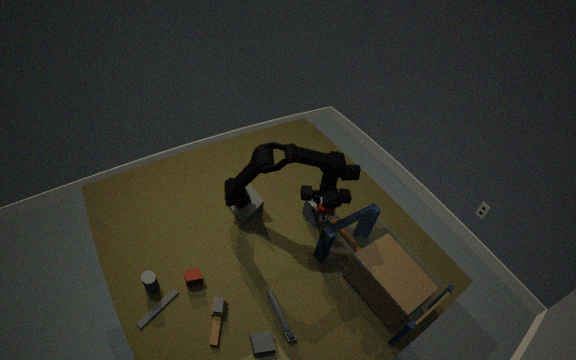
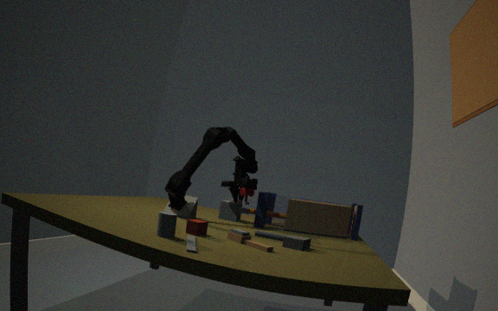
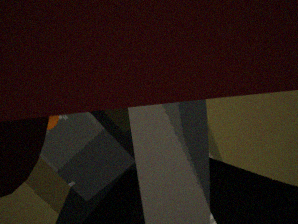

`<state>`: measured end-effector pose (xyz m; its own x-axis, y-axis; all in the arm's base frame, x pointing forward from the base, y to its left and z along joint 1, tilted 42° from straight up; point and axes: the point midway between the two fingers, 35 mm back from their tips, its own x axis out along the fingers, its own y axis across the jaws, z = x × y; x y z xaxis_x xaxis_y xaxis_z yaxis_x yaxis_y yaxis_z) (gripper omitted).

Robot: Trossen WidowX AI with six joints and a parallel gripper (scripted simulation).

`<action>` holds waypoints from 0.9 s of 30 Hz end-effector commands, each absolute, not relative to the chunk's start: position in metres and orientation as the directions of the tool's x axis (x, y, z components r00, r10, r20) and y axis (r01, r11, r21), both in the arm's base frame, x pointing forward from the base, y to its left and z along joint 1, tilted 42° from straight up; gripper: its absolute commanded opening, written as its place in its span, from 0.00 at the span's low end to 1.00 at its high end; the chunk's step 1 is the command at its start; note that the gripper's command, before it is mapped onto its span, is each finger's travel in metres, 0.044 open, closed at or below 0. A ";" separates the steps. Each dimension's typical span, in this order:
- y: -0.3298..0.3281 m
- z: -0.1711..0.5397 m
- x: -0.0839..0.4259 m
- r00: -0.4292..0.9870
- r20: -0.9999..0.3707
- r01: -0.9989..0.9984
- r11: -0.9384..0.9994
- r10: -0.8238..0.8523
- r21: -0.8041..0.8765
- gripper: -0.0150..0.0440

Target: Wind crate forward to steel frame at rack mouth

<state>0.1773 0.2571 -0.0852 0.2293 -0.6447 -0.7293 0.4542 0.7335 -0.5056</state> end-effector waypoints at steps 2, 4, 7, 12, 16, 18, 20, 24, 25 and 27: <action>0.256 -0.089 0.179 0.227 -0.727 0.445 0.733 -0.648 -0.514 0.25; 0.256 -0.089 0.179 0.227 -0.727 0.445 0.733 -0.648 -0.514 0.25; 0.255 -0.089 0.179 0.227 -0.727 0.450 0.732 -0.648 -0.512 0.25; 0.254 -0.088 0.178 0.225 -0.725 0.482 0.721 -0.651 -0.497 0.25; 0.254 -0.088 0.178 0.225 -0.725 0.484 0.721 -0.651 -0.496 0.25; 0.254 -0.088 0.178 0.225 -0.725 0.484 0.721 -0.651 -0.496 0.25; 0.253 -0.088 0.177 0.225 -0.724 0.504 0.714 -0.652 -0.487 0.25; 0.253 -0.087 0.177 0.223 -0.723 0.525 0.706 -0.654 -0.476 0.25; 0.253 -0.087 0.177 0.223 -0.723 0.525 0.706 -0.654 -0.476 0.25; 0.253 -0.087 0.177 0.223 -0.723 0.526 0.705 -0.654 -0.476 0.25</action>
<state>0.1765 0.2557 -0.0844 0.2322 -0.6486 -0.7249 0.5066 0.7168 -0.4791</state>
